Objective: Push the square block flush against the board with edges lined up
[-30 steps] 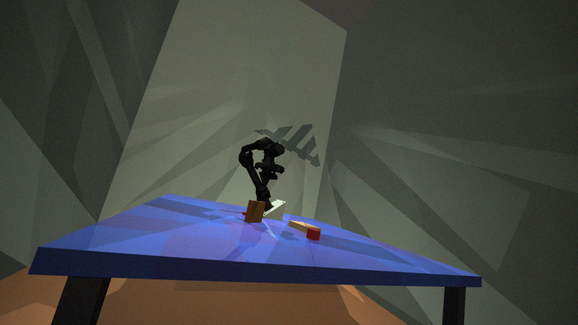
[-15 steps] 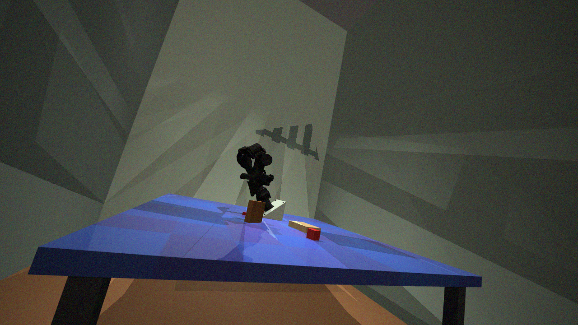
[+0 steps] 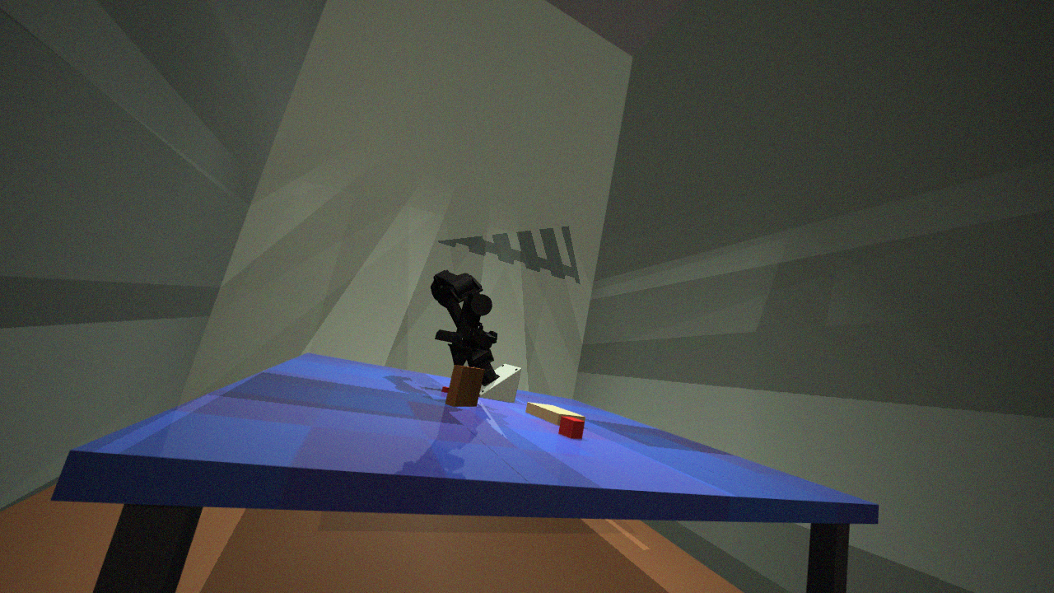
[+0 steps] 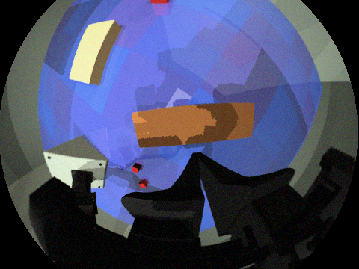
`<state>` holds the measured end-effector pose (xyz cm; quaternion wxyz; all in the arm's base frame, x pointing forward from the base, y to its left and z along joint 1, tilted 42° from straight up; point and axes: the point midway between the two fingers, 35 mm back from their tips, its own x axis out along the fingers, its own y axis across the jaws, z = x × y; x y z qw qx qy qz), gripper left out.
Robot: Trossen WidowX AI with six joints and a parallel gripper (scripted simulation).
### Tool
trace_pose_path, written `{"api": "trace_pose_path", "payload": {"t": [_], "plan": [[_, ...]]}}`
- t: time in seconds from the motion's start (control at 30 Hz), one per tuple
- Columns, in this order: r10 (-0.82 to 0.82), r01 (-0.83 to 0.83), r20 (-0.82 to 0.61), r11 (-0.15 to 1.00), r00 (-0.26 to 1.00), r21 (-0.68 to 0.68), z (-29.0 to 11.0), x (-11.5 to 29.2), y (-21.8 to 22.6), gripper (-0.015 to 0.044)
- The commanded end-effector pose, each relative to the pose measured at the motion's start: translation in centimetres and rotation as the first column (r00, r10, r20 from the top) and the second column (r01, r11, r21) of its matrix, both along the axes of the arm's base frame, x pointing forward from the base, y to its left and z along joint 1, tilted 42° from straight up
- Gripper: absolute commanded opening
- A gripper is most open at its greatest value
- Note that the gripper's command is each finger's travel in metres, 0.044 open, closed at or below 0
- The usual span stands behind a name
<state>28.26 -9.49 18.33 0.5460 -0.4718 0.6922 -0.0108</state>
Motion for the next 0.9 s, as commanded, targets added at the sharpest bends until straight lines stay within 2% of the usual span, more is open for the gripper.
{"api": "trace_pose_path", "payload": {"t": [0.0,0.87], "plan": [[0.001,-0.001,0.001,1.000,1.000,0.001,-0.2,0.4,0.2,0.0000],[0.001,-0.001,0.002,1.000,1.000,0.003,-1.1,2.4,1.4,0.0000]]}}
